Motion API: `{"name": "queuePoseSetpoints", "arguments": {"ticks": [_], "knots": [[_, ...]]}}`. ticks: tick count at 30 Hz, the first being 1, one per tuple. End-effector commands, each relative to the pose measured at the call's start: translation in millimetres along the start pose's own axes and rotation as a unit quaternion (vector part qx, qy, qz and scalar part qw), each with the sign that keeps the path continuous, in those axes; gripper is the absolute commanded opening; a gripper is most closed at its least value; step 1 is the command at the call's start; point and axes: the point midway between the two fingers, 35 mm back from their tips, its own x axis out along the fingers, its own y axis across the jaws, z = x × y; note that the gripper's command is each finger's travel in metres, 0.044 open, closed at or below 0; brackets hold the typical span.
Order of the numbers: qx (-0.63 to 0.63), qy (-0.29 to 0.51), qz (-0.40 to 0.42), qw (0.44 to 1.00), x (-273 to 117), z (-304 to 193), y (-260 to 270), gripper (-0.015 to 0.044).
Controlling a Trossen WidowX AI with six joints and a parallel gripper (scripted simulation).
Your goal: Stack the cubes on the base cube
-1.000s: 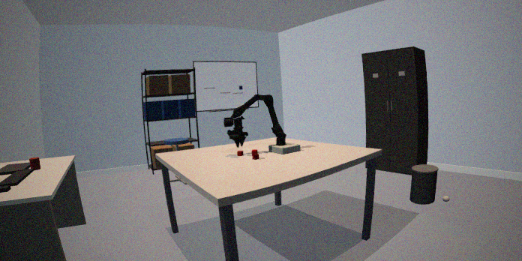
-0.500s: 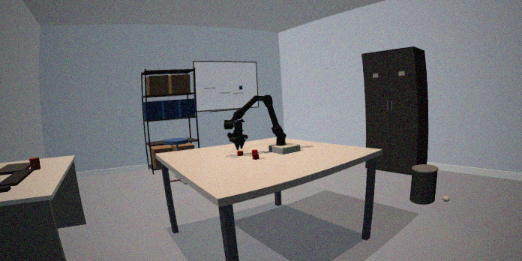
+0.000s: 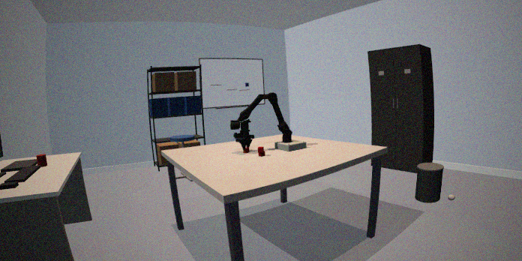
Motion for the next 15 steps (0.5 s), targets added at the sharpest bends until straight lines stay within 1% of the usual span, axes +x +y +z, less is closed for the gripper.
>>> {"name": "queuePoseSetpoints", "arguments": {"ticks": [1, 5, 10, 15], "knots": [[0.003, 0.004, -0.002, 1.000, 6, -2, -1, 0.0213], [0.003, 0.004, -0.002, 1.000, 6, -2, -1, 0.0108], [0.003, 0.004, -0.002, 1.000, 4, -1, -1, 0.0105], [0.003, 0.003, -0.002, 1.000, -11, 1, 1, 0.0105]]}}
